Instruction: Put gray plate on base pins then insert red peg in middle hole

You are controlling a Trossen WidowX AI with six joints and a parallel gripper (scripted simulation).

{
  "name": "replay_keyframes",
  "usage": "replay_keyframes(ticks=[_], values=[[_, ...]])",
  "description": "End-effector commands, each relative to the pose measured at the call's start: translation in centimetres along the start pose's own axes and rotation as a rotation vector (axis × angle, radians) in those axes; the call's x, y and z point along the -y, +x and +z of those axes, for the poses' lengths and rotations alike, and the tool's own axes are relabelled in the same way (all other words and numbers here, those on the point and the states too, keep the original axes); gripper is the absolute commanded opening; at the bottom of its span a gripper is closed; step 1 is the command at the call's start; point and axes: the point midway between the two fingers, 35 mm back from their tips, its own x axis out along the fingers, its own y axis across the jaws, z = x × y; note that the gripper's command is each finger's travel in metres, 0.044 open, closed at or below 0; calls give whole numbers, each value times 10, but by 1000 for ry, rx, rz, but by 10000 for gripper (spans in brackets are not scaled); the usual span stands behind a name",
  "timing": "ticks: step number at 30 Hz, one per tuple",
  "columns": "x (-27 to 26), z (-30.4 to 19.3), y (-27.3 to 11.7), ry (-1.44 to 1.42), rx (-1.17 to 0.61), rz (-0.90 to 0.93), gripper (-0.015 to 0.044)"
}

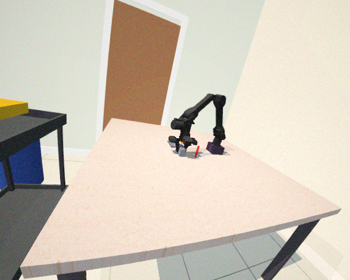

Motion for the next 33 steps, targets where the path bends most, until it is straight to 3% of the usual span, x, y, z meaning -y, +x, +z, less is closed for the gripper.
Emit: replay_keyframes(ticks=[1, 33], values=[[5, 1, -13, 3, 0, -13, 0], [3, 6, -114, 3, 0, -14, 0]])
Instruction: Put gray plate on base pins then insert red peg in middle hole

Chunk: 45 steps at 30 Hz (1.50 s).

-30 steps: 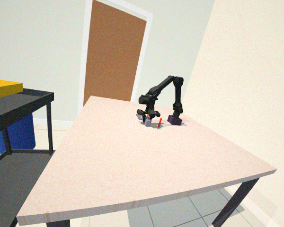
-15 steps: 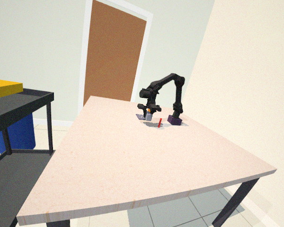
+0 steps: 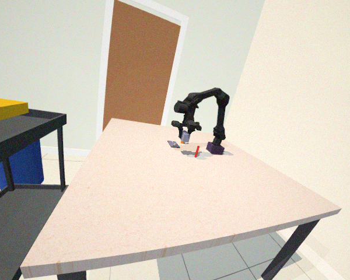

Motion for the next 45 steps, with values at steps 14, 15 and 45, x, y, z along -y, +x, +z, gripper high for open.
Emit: replay_keyframes(ticks=[14, 15, 45], values=[[0, -13, -24, 1, -2, -13, 0], [1, -16, -23, 0, -2, -14, 0], [11, -104, 21, -12, -10, -14, 0]])
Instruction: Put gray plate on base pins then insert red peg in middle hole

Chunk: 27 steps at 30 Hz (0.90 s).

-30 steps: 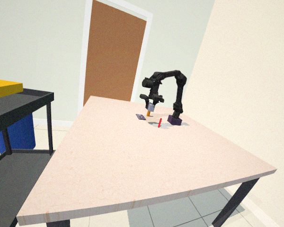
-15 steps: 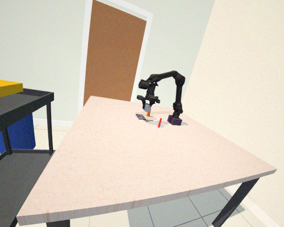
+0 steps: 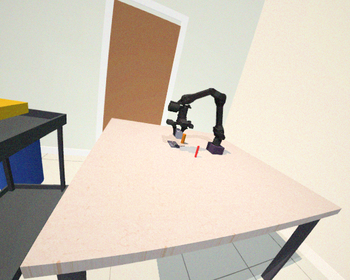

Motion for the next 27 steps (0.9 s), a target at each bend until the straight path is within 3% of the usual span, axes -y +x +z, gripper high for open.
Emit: replay_keyframes(ticks=[1, 27], values=[[-2, -12, 8, -4, -7, 7, 0], [-12, -68, 35, -12, -10, 8, 0]])
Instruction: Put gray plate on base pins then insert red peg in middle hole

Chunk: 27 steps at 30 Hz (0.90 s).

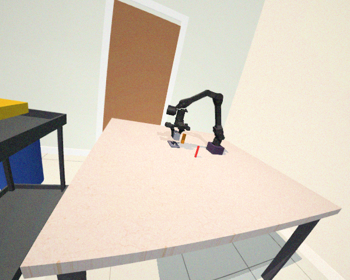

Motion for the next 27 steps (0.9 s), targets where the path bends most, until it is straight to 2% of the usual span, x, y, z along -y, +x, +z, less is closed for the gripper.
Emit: replay_keyframes(ticks=[1, 18, 27], values=[[-1, -1, 1, -4, -5, 3, 0], [-1, -2, 3, -4, -5, 3, 0], [-1, -2, 18, -4, -5, 3, 0]])
